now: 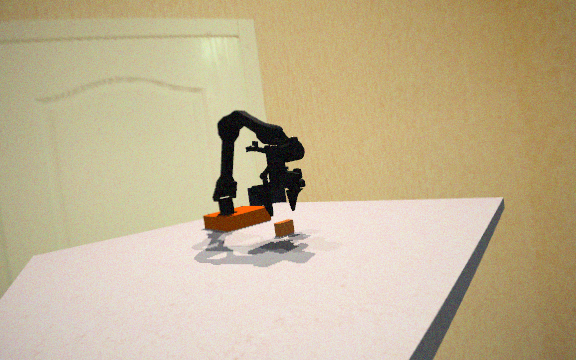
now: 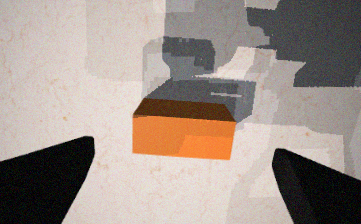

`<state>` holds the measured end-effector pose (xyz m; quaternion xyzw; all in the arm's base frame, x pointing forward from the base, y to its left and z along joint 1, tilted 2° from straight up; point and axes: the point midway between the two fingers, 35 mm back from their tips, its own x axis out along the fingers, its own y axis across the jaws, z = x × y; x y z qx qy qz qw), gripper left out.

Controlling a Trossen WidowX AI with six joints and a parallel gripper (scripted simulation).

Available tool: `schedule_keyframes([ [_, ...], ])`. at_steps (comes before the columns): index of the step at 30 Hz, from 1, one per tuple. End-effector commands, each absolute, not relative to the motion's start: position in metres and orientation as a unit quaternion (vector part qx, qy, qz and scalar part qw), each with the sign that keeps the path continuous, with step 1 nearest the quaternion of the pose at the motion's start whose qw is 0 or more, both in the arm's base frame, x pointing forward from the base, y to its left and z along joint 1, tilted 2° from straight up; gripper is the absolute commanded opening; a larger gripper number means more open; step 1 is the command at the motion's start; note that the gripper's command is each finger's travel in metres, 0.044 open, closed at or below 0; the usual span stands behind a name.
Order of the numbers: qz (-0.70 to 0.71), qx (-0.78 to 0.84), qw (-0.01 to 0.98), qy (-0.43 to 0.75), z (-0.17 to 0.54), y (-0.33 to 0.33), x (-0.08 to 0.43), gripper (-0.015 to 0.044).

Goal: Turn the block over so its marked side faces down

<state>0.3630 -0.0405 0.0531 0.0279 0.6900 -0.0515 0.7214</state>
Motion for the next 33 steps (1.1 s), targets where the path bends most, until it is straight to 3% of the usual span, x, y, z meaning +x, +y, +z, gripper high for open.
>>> schedule_keyframes([
  [1, -0.051, 0.029, 0.717, 0.695, 0.043, -0.041, 0.361, 0.044],
  [25, -0.051, 0.029, 0.717, 0.695, 0.01, -0.042, 0.362, 0.044],
  [31, -0.051, 0.029, 0.717, 0.695, 0.01, -0.042, 0.362, 0.0282],
  [33, -0.051, 0.029, 0.717, 0.695, 0.01, -0.042, 0.362, 0.0269],
])
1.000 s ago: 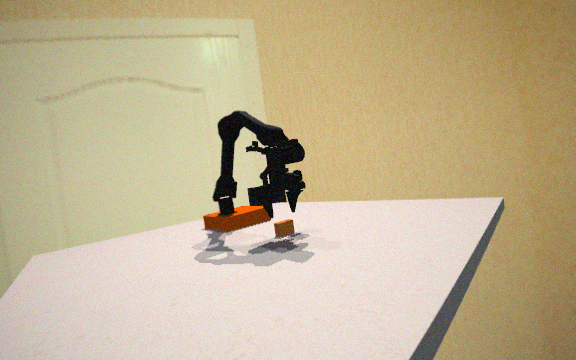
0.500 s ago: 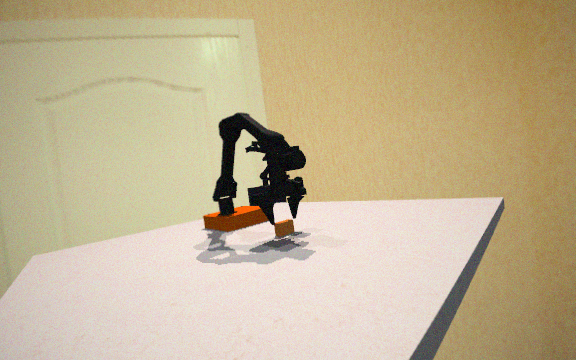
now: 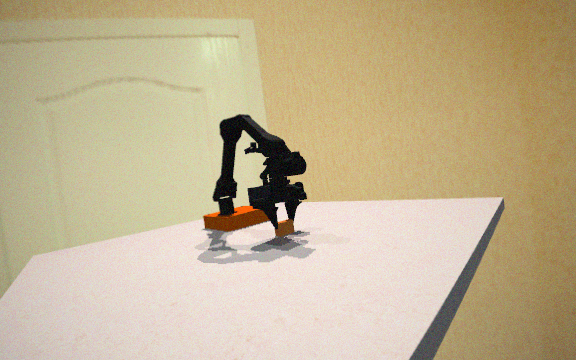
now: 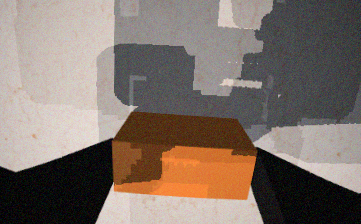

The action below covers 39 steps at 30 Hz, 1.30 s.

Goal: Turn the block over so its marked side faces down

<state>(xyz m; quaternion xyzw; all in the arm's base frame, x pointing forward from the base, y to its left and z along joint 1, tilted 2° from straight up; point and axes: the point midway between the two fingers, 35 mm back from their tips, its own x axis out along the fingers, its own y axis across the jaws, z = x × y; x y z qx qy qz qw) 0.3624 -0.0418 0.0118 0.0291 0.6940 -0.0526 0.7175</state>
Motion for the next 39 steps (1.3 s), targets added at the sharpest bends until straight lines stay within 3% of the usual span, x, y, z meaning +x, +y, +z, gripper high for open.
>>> schedule_keyframes([
  [1, -0.051, 0.029, 0.717, 0.695, 0.01, -0.042, 0.362, 0.0262],
  [19, -0.051, 0.029, 0.717, 0.695, 0.01, -0.042, 0.362, 0.0142],
  [25, -0.051, 0.029, 0.717, 0.695, 0.039, -0.041, 0.361, 0.0],
  [39, -0.052, 0.026, 0.761, 0.646, 0.032, -0.041, 0.364, 0.0],
])
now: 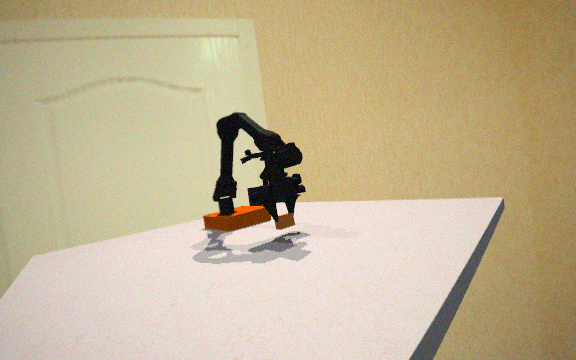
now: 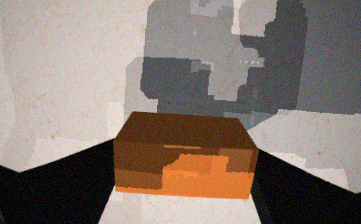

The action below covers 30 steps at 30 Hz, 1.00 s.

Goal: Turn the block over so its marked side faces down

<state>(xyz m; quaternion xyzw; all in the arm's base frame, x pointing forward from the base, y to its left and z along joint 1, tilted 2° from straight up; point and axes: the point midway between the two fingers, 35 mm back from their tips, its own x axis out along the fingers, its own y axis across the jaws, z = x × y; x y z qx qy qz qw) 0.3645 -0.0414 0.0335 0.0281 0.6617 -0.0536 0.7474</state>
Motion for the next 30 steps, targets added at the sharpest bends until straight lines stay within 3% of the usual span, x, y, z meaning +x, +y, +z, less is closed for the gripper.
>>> schedule_keyframes([
  [1, -0.052, 0.026, 0.766, 0.64, 0.031, -0.041, 0.364, 0.0],
  [30, -0.057, 0.013, 0.887, 0.459, 0.026, -0.04, 0.355, 0.0],
])
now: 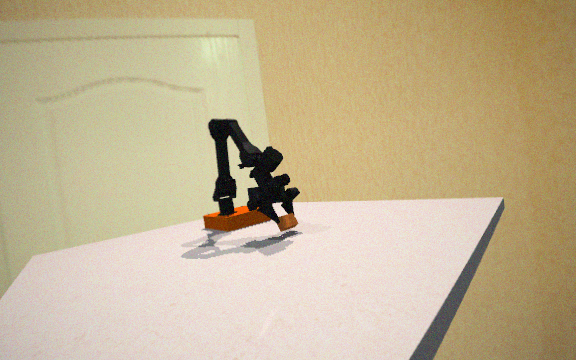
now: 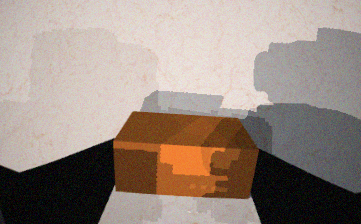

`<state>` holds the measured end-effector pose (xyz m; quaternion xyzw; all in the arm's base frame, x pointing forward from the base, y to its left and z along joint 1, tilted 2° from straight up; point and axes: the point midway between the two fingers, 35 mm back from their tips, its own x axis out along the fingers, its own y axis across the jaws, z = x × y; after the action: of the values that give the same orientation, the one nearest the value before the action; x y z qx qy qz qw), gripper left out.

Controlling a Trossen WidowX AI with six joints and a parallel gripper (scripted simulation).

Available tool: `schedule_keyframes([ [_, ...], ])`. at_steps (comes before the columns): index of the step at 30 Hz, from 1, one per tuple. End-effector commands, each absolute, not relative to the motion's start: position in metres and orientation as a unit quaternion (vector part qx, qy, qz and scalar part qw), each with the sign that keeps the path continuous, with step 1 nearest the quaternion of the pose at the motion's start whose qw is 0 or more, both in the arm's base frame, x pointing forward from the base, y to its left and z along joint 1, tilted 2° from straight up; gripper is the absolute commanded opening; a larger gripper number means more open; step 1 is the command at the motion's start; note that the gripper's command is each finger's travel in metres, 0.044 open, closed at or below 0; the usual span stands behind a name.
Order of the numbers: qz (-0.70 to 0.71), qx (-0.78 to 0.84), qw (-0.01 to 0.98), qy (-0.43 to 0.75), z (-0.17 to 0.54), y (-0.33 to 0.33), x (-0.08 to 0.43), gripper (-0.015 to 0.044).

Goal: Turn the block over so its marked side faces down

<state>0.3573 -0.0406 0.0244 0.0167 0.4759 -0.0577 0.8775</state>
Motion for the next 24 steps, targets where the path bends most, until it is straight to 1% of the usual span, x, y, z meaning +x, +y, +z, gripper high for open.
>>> schedule_keyframes([
  [1, -0.057, 0.013, 0.887, 0.458, 0.026, -0.04, 0.355, 0.0],
  [5, -0.057, 0.013, 0.892, 0.449, 0.022, -0.041, 0.358, 0.0],
  [24, -0.058, 0.006, 0.941, 0.335, -0.014, -0.043, 0.376, 0.0],
])
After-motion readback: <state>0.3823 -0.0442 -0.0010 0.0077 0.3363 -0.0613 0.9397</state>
